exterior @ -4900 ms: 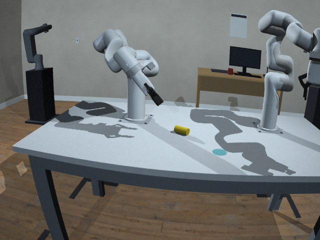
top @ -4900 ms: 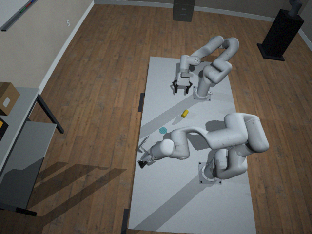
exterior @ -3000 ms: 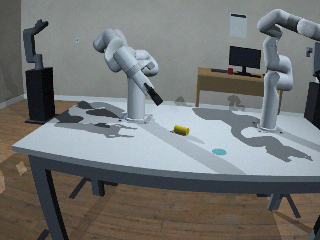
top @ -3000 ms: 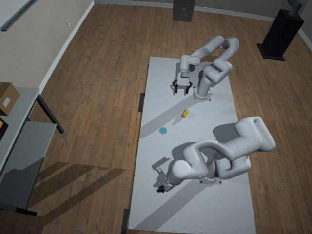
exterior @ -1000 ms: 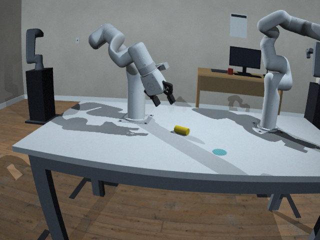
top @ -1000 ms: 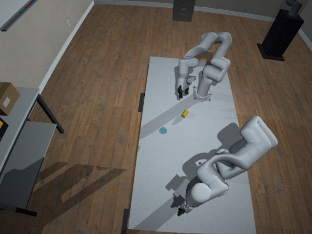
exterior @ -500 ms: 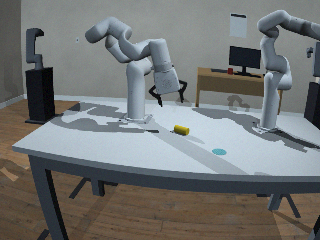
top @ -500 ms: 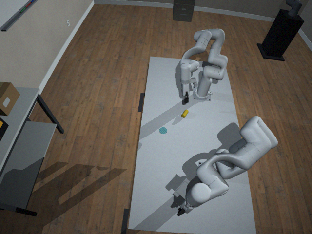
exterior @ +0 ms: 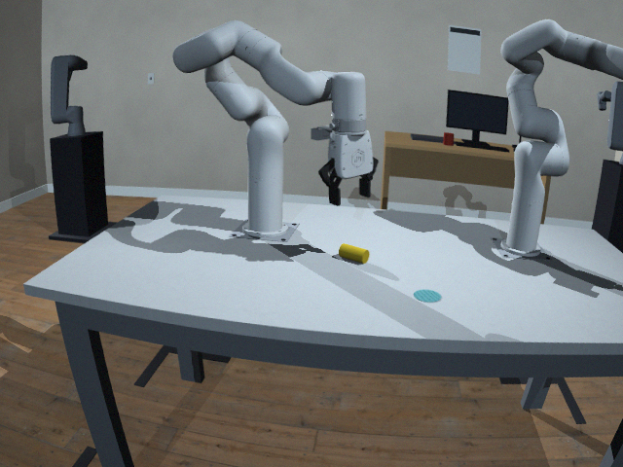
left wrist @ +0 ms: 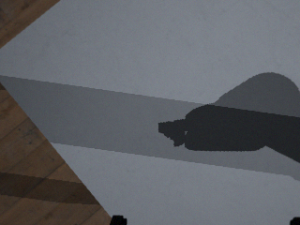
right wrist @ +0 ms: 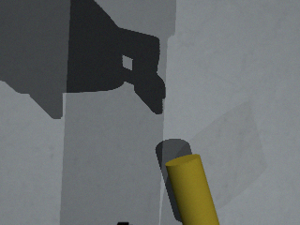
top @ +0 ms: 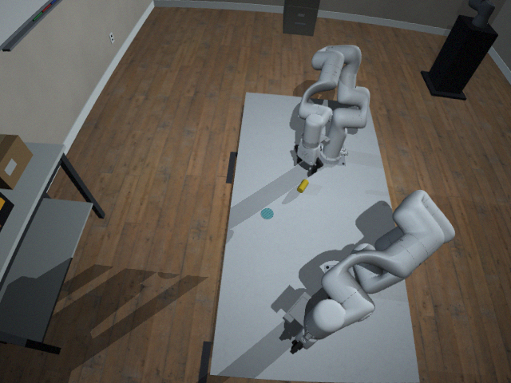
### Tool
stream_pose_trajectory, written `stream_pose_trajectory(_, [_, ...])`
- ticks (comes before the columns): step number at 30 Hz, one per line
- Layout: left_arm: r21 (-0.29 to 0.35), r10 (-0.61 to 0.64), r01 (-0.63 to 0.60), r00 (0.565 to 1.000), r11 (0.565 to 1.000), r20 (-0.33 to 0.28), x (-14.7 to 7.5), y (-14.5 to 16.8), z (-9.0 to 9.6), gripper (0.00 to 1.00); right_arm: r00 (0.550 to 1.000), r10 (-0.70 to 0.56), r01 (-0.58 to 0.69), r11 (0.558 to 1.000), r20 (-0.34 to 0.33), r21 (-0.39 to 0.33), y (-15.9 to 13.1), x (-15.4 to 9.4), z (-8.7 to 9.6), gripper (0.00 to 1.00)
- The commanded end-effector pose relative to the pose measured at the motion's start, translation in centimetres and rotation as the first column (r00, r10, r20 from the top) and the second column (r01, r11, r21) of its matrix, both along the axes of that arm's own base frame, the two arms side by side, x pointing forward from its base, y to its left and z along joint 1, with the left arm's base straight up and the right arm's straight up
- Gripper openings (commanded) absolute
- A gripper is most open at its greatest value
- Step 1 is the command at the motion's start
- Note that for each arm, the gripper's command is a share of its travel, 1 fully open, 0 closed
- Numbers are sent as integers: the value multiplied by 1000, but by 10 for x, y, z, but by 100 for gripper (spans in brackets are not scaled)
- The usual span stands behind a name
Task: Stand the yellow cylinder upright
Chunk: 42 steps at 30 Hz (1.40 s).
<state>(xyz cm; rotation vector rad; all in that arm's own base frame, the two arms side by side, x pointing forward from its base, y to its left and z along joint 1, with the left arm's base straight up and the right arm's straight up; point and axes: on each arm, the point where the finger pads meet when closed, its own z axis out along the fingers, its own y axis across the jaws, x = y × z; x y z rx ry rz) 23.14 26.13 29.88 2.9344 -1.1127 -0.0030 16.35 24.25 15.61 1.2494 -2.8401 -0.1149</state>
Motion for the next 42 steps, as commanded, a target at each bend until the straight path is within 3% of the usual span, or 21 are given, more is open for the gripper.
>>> stream_pose_trajectory(1, [2, 0, 0, 1000, 1000, 3, 1, 1, 1, 100, 978, 202, -201, 979, 43, -41, 13, -4, 4, 100])
stream_pose_trajectory(4, [2, 0, 0, 1000, 1000, 3, 1, 1, 1, 100, 961, 272, -268, 962, 60, -56, 18, -7, 5, 100])
stream_pose_trajectory(16, [2, 0, 0, 1000, 1000, 3, 1, 1, 1, 100, 960, 275, -272, 961, 60, -56, 19, -7, 5, 100])
stream_pose_trajectory(17, [2, 0, 0, 1000, 1000, 3, 1, 1, 1, 100, 960, 275, -272, 961, 60, -56, 19, -7, 5, 56])
stream_pose_trajectory(42, [2, 0, 0, 1000, 1000, 3, 1, 1, 1, 100, 960, 275, -272, 961, 60, -56, 19, -7, 5, 56])
